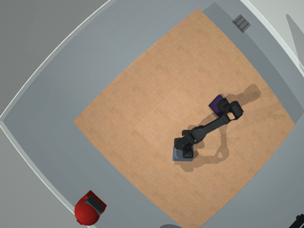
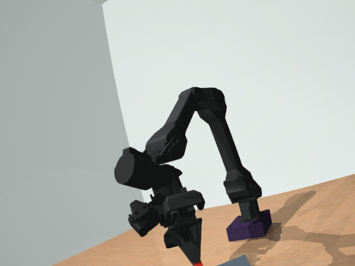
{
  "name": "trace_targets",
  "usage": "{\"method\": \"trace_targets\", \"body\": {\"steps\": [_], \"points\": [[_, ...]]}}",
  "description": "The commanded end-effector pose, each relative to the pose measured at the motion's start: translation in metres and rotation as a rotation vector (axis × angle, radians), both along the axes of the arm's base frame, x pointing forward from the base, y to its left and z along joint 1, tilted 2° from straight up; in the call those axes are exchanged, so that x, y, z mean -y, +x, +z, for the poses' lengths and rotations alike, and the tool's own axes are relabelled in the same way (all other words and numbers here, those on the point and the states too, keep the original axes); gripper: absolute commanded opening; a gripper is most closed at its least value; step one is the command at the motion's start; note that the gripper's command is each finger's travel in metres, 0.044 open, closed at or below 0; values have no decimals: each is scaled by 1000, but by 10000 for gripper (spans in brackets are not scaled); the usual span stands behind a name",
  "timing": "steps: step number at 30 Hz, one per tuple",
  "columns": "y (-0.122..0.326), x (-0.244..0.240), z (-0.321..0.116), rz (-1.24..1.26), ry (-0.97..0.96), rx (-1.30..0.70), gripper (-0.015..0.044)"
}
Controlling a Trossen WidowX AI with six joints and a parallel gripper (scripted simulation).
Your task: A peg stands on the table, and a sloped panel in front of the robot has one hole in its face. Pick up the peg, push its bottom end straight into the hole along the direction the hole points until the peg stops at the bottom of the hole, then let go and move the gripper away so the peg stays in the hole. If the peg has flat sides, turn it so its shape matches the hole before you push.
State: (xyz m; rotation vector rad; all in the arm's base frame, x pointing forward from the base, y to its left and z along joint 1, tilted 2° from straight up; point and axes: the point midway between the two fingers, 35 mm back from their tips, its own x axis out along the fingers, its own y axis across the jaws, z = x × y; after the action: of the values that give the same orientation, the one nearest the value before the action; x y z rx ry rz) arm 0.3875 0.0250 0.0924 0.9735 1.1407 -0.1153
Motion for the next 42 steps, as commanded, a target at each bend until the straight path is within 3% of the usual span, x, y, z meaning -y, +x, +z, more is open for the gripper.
{"method": "trace_targets", "body": {"steps": [1, 38, 42], "points": [[2, -1, -3, -1, 0, -2, 0], [3, -4, -7, -1, -2, 4, 0], [3, -4, -7, -1, -2, 4, 105]]}}
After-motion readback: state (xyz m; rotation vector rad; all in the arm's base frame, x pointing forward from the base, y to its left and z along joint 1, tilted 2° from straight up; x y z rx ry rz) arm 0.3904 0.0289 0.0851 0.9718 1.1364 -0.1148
